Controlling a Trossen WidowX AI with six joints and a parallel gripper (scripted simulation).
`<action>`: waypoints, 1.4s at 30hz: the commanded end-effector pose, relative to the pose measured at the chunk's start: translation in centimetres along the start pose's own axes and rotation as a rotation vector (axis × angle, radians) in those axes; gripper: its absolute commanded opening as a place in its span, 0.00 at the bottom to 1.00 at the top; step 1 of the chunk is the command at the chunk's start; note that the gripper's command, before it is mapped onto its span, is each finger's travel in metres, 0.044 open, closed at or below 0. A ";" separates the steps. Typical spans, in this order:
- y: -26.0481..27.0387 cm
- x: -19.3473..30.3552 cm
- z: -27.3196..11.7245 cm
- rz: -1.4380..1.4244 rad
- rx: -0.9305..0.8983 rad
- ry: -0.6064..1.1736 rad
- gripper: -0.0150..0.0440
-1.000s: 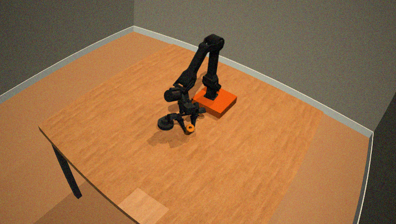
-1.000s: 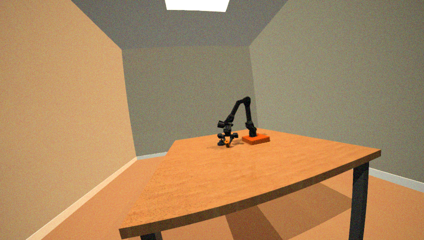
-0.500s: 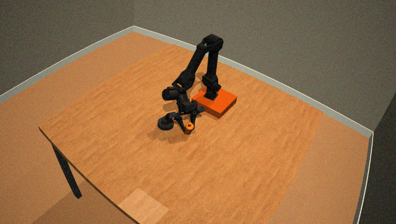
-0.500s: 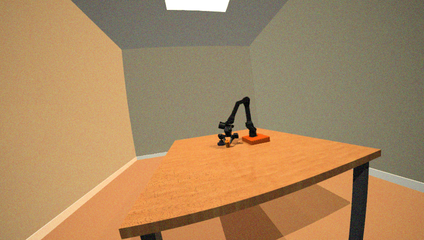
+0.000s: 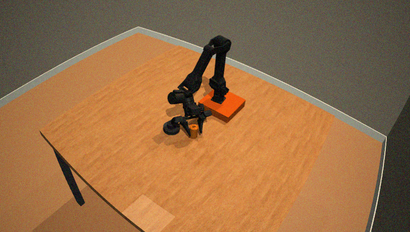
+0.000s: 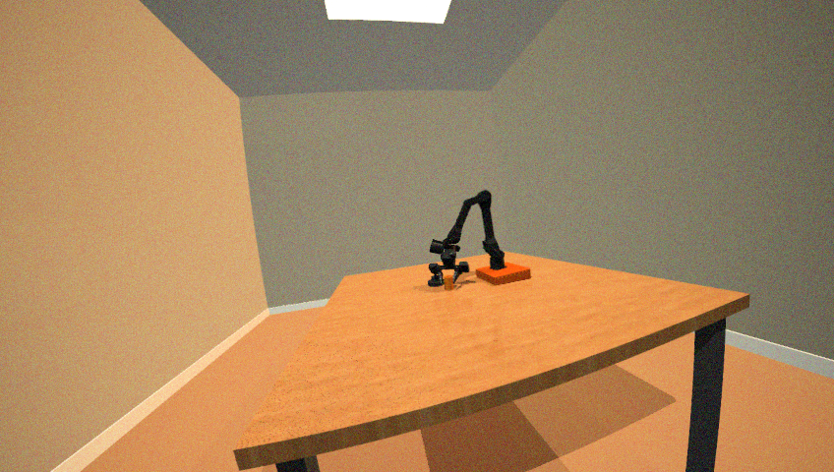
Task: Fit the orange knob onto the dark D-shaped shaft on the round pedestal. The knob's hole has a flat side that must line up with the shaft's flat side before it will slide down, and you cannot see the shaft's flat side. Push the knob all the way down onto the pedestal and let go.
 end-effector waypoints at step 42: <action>-2.8 -11.5 -4.8 0.022 -0.170 0.658 1.00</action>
Point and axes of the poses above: the point midway between the two fingers, 35 mm back from their tips, its own z axis out along the fingers, its own y axis across the jaws, x = y × z, the point moved 8 cm from there along -z, back along the fingers, and after that the axes turned 13 degrees about -z, right-handed, at the moved point
